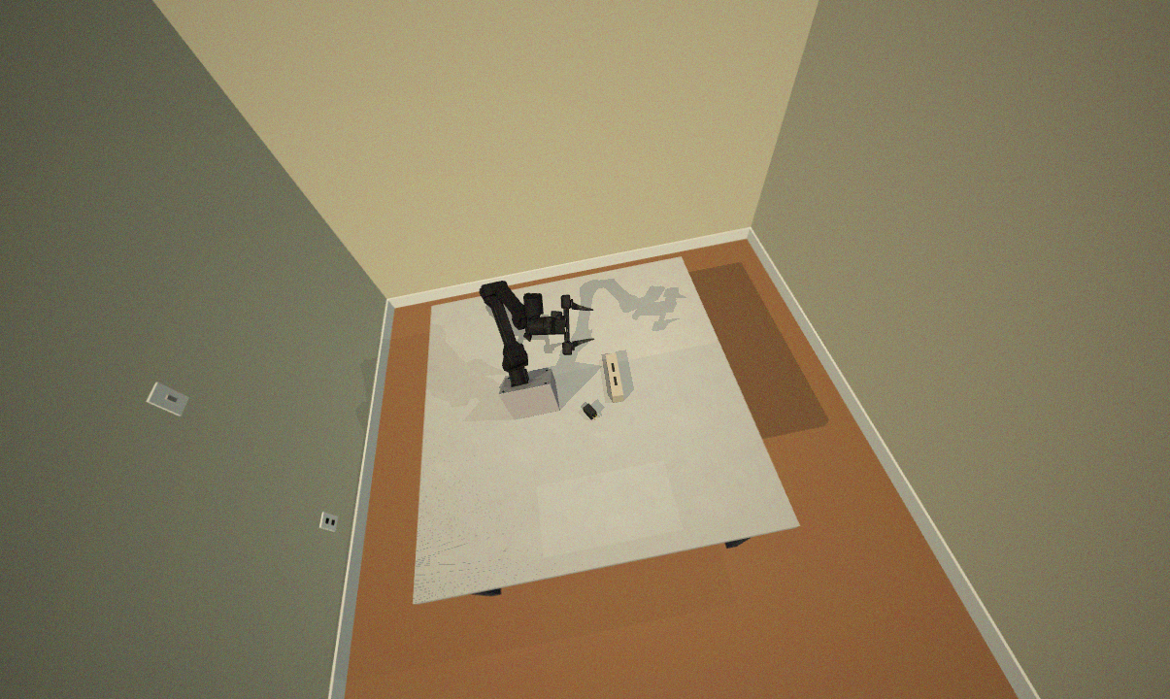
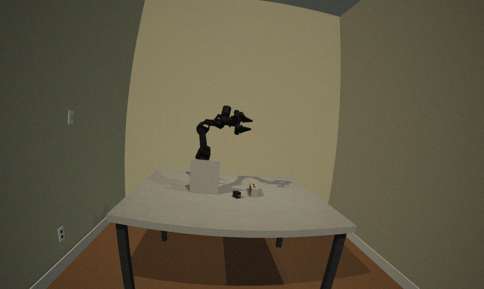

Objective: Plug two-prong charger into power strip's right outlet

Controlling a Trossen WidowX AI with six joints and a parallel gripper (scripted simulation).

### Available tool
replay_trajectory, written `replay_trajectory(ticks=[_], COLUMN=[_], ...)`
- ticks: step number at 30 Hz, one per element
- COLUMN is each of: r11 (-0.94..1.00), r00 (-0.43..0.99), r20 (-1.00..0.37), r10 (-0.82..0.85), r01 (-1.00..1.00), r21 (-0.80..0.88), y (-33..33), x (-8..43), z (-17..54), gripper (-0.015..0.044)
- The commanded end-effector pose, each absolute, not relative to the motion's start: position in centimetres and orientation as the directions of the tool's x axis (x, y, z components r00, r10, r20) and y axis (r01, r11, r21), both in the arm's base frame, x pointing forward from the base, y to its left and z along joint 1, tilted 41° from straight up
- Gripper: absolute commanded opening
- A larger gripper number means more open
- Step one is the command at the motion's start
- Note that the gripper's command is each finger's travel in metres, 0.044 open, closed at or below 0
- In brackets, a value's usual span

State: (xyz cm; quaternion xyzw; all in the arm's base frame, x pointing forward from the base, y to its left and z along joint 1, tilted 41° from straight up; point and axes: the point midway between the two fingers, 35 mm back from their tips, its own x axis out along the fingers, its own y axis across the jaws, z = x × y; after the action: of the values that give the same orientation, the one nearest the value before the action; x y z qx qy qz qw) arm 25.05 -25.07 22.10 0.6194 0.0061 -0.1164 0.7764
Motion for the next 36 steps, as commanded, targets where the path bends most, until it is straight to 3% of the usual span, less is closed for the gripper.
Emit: replay_trajectory(ticks=[1,36], r11=[0.176,0.04], r00=[0.966,0.781], r20=[-0.21,-0.603], r10=[-0.149,0.162], r01=[0.234,0.606], r21=[0.956,0.795], y=[-25.1,-20.9], x=[26.1,29.9], z=[20.1,4.7], gripper=[0.044,0.044])
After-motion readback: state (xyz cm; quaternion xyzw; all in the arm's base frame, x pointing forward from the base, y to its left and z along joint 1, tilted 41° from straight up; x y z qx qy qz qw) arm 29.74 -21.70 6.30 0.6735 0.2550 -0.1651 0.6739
